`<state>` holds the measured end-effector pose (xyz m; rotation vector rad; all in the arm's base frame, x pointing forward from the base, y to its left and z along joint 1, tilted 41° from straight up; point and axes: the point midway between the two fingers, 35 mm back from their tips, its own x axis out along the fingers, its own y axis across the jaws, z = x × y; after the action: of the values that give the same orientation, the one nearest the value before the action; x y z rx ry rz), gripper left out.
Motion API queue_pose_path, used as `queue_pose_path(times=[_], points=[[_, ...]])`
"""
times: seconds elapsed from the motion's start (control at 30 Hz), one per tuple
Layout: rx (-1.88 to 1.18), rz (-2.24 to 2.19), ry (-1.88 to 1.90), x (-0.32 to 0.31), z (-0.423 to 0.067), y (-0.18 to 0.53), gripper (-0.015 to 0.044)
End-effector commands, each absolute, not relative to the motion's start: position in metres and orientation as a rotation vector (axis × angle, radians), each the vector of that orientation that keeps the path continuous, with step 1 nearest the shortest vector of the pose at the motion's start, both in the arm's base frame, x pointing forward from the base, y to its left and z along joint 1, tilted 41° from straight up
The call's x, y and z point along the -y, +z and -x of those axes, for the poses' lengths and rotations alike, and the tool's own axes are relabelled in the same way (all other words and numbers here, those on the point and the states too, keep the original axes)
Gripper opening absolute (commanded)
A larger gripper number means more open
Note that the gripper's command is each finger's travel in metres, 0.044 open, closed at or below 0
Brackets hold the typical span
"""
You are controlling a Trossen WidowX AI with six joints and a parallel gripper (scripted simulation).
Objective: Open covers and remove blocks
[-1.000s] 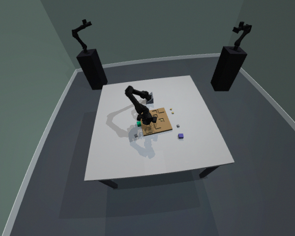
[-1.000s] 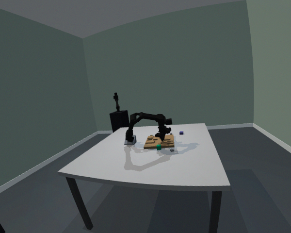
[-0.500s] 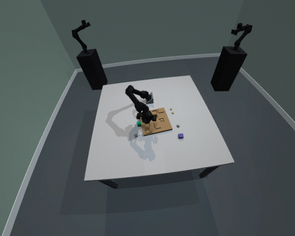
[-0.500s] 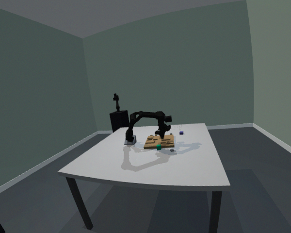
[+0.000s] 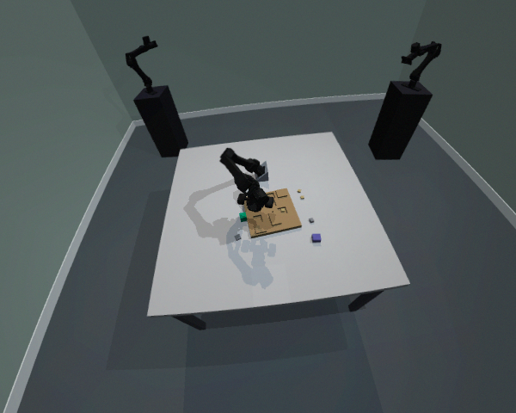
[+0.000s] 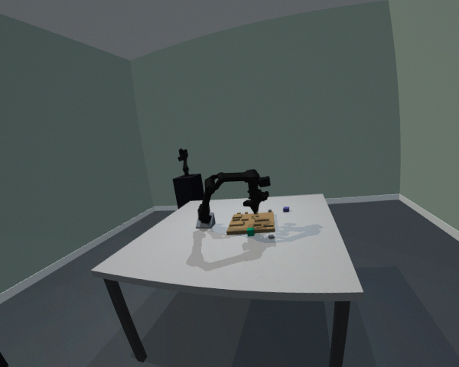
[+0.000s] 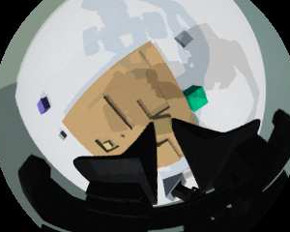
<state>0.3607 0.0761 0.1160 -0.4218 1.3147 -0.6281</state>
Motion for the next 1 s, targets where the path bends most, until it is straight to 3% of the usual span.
queue_pose_path(times=[0.0, 0.97], points=[[-1.317, 0.413, -0.631, -0.068, -0.359, 0.126, 0.0080], [-1.318, 0.414, -0.630, 0.015, -0.321, 0.191, 0.0080]])
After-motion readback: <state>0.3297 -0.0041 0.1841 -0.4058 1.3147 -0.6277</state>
